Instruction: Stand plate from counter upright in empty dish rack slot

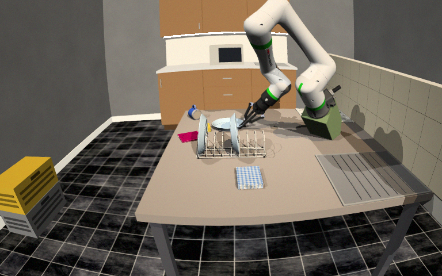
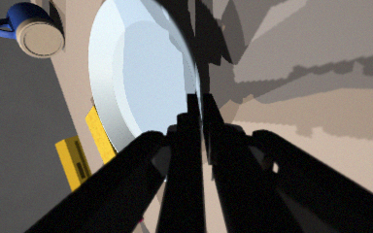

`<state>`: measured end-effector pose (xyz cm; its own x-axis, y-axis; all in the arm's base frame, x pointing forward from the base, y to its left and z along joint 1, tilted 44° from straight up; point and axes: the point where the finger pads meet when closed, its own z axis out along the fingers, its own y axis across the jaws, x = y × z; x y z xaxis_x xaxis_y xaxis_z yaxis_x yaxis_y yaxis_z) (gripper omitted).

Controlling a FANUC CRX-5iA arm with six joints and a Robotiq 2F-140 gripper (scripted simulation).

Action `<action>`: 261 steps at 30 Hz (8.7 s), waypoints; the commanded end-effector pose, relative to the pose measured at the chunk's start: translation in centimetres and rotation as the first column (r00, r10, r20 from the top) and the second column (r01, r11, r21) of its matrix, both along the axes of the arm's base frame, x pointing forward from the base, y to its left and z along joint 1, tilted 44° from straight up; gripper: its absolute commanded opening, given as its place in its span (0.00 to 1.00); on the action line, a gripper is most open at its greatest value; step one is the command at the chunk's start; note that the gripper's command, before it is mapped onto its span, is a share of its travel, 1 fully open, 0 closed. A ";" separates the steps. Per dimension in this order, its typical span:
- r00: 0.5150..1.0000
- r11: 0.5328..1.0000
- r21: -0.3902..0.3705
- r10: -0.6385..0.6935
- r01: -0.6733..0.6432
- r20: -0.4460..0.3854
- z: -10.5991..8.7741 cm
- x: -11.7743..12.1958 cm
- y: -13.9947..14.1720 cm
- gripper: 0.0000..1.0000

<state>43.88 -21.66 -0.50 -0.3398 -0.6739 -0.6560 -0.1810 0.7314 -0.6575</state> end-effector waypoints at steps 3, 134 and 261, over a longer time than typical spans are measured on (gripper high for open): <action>1.000 1.000 -0.001 0.000 0.000 0.000 0.0 0.0 0.0 0.10; 0.670 0.797 0.429 0.596 -0.426 -0.443 11.7 -0.2 -11.3 0.10; 0.660 0.791 0.437 0.604 -0.428 -0.446 20.7 -7.1 -16.7 0.10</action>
<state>37.19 -38.00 19.78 -0.3398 -0.6742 -0.6557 -0.8389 0.5325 -0.1128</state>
